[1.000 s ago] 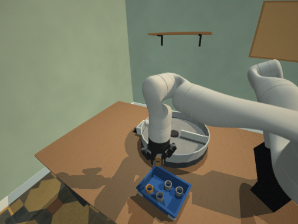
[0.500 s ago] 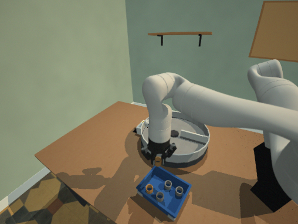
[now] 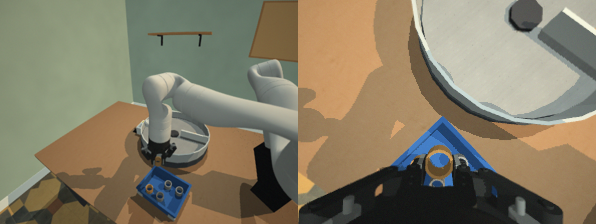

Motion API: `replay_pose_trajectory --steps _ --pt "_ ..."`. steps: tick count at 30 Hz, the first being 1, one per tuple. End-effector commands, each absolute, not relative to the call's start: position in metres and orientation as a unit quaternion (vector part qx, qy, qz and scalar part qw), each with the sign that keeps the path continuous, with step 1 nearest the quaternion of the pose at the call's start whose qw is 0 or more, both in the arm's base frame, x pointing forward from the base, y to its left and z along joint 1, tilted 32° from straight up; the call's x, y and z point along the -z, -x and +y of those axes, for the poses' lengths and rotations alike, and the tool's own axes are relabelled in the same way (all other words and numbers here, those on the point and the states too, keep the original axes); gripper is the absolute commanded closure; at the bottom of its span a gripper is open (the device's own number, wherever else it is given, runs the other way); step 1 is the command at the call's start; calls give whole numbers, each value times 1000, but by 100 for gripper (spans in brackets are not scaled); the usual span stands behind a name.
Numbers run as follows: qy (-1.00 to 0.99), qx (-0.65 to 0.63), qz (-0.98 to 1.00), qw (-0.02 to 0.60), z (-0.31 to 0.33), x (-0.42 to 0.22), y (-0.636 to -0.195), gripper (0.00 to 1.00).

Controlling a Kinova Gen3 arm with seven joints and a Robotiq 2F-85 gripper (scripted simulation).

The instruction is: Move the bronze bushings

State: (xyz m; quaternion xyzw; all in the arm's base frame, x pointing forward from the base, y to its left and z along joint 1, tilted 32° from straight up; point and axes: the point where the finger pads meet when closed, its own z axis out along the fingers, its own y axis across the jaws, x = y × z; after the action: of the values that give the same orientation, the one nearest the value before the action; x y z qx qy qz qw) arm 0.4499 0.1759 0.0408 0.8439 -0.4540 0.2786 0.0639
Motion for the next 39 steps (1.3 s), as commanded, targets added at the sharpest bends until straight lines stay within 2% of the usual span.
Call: replay_pose_trajectory --steps 1,20,39 --pt "-846 -276 -451 66 175 -42 -447 100" --pt "-846 -276 -451 66 158 -46 -439 100" --pt "-845 -275 -454 68 102 -57 -418 100"
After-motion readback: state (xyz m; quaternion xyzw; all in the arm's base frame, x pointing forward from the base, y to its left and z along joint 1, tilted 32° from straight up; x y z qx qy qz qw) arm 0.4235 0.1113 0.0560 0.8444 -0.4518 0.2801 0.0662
